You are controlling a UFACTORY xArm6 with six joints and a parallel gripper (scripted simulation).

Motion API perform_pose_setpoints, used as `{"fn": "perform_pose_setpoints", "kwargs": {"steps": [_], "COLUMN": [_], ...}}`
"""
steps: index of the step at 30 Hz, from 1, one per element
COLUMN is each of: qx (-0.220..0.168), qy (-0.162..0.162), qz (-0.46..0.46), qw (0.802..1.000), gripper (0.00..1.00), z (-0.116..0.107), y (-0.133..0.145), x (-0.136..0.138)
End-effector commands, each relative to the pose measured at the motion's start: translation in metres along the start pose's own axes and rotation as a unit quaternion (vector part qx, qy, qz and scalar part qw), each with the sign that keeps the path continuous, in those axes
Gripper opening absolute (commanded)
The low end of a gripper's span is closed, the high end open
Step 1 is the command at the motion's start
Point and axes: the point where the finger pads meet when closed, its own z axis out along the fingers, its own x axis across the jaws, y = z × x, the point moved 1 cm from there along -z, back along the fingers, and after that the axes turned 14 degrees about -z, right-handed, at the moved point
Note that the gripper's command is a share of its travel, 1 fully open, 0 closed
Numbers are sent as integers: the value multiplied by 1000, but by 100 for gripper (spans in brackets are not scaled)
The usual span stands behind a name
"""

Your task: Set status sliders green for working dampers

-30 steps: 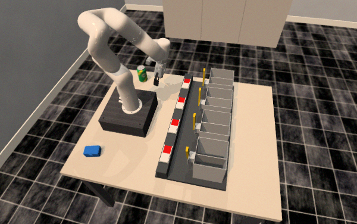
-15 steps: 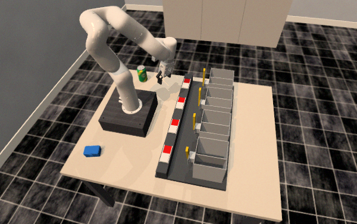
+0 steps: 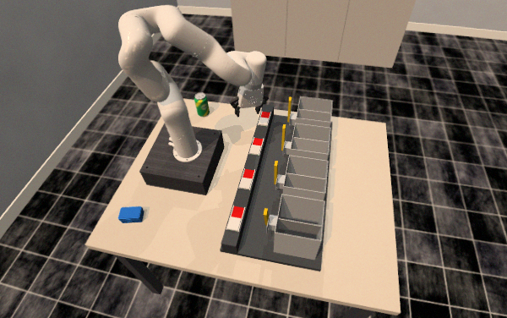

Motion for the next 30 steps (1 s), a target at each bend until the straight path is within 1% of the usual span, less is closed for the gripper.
{"fn": "perform_pose_setpoints", "kwargs": {"steps": [1, 6, 10, 15, 17, 18, 20, 21, 26, 30], "qx": [-1, 2, 5, 9, 9, 12, 13, 14, 19, 24], "qy": [7, 15, 22, 31, 31, 35, 37, 38, 45, 50], "qz": [81, 166, 246, 344, 344, 397, 418, 435, 526, 594], "qw": [997, 986, 969, 938, 938, 917, 907, 899, 849, 803], "gripper": [100, 100, 100, 100, 100, 100, 100, 100, 100, 100], "z": [-13, -26, -38, -53, -53, -61, -65, -67, -82, -94], "y": [18, 39, 60, 87, 87, 102, 108, 113, 140, 162], "x": [6, 9, 10, 9, 9, 7, 6, 5, -2, -10]}}
